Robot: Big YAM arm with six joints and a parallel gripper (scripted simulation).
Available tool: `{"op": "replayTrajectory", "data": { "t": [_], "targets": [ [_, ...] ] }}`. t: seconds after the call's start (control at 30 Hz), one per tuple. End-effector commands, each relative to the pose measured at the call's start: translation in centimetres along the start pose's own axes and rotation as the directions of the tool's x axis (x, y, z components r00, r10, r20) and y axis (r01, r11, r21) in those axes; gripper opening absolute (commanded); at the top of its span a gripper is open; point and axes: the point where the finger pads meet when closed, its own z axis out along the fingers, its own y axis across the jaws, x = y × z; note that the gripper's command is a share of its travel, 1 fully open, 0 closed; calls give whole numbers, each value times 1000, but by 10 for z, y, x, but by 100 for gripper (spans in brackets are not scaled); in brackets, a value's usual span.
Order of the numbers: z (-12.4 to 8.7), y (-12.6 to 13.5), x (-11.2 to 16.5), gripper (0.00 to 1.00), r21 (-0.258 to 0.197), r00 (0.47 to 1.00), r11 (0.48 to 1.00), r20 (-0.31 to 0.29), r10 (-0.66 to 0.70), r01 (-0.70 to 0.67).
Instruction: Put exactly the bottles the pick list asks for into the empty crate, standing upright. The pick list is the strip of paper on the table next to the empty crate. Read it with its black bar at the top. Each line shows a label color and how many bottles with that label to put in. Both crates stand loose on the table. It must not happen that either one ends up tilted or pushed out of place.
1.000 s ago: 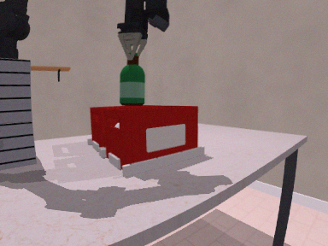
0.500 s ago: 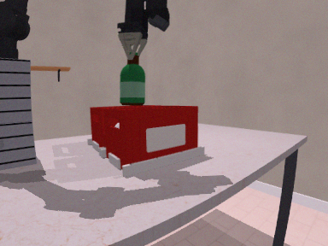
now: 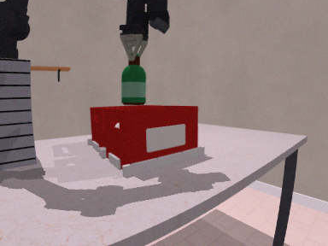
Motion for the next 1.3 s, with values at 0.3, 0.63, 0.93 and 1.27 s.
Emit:
{"op": "replayTrajectory", "data": {
  "t": [0.3,0.63,0.93,1.27],
  "targets": [
    [-49,33,-32,0,-23,994,1000,108,17,-15],
    [-49,50,-30,0,-25,994,1000,108,17,-14],
    [-49,68,-28,0,-28,994,1000,107,17,-14],
    [-49,85,-26,0,-30,994,999,107,17,-14]
  ]
}}
